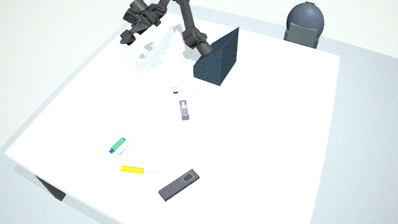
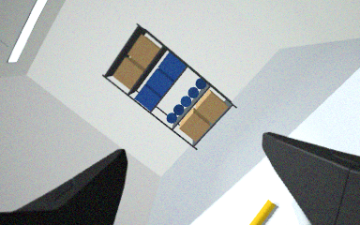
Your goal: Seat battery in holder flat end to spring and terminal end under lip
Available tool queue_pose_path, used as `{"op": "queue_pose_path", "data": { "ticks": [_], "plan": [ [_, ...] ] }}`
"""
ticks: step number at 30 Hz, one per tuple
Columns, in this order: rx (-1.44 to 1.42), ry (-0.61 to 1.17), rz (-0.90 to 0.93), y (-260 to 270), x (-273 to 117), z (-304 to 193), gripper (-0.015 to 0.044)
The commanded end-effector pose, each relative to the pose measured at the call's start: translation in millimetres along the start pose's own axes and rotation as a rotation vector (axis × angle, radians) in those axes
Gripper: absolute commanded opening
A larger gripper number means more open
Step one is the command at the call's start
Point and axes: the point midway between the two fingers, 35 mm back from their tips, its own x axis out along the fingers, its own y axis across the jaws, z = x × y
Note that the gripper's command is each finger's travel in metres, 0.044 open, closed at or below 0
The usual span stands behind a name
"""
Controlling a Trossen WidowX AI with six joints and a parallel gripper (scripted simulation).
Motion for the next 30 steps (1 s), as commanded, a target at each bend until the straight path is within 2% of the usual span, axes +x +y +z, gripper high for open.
{"op": "queue_pose_path", "data": {
  "ticks": [1,5,8,15,20,22,30],
  "plan": [
    [0.011,0.016,-0.004,0,2,-3,0.0374],
    [0.196,0.329,-0.119,-5,21,-75,0.0269],
    [0.301,0.567,-0.259,-8,21,-131,0.0190],
    [0.335,1.016,-0.731,-20,-25,-234,0.0006],
    [0.140,1.168,-1.106,-35,-71,-263,0.0000],
    [0.060,1.179,-1.193,-40,-81,-264,0.0000],
    [0.031,1.180,-1.221,-41,-84,-264,0.0000]
  ]
}}
